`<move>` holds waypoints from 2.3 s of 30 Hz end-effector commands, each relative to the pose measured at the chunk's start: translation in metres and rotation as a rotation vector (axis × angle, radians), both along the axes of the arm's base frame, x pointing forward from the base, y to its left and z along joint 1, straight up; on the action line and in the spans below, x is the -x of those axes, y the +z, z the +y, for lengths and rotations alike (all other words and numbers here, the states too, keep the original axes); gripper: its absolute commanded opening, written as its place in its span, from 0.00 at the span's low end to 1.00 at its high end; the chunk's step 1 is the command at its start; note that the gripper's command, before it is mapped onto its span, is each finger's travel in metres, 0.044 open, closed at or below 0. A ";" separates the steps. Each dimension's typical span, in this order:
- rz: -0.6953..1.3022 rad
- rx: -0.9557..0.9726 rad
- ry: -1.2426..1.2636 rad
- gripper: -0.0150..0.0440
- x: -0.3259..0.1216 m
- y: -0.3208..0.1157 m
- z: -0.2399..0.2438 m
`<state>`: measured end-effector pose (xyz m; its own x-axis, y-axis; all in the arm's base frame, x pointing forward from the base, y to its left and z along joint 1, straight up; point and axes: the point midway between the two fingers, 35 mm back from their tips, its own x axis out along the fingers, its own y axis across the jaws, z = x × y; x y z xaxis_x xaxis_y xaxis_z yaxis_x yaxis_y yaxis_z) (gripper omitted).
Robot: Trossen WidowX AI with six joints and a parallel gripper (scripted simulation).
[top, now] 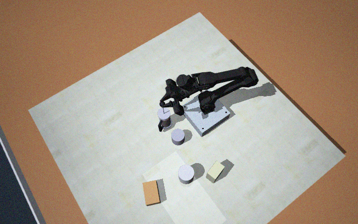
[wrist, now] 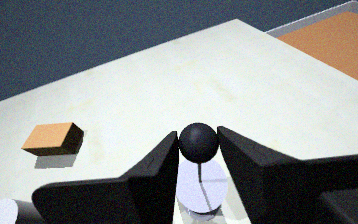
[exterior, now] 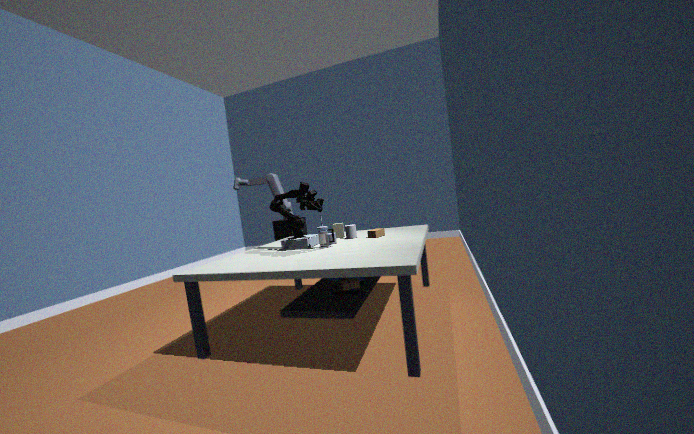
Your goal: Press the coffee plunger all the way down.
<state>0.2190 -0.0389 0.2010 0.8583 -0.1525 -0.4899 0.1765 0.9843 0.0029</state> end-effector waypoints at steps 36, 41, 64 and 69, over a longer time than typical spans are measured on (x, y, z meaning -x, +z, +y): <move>-0.002 0.004 0.001 0.45 -0.006 -0.051 -0.001; -0.002 0.004 0.001 0.45 -0.007 -0.060 -0.001; -0.003 0.004 0.001 0.45 -0.019 -0.088 -0.003; -0.004 0.004 0.001 0.45 -0.023 -0.087 -0.003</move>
<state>0.2437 -0.0425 0.1319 0.8872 -0.1572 -0.4338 0.1748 0.9846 0.0008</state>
